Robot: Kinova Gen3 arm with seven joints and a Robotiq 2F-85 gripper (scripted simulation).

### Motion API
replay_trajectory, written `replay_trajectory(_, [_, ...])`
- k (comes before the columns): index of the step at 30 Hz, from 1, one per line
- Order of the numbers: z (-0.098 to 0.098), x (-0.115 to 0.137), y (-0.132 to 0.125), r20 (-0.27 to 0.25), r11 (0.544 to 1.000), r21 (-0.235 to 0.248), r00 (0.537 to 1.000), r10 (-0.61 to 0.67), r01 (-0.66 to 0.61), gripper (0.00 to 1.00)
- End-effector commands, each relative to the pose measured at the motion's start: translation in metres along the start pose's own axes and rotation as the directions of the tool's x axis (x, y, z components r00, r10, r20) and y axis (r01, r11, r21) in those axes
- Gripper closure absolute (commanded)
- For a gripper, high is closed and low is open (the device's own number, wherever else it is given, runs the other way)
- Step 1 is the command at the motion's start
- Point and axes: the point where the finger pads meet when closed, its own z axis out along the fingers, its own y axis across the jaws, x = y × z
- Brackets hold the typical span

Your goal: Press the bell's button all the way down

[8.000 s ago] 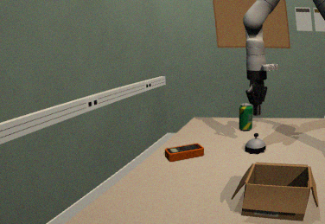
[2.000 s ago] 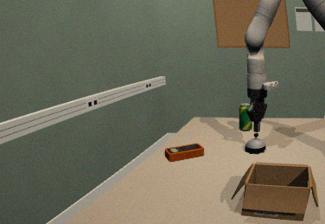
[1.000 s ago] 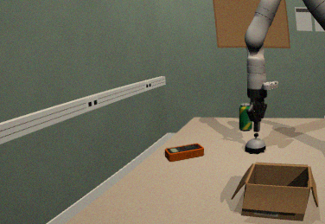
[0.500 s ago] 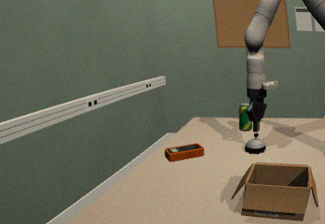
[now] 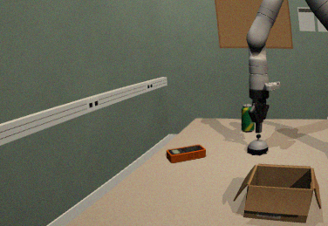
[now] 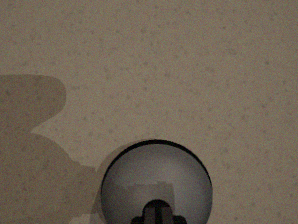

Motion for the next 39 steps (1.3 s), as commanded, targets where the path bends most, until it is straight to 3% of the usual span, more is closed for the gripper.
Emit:
replay_trajectory(1, [0.0003,-0.0008,0.0,0.0,1.0,0.002,1.0,0.001,-0.001,0.9])
replay_trajectory(39, [0.0004,0.002,-0.0009,-0.003,1.0,0.003,1.0,0.0,0.0,0.9])
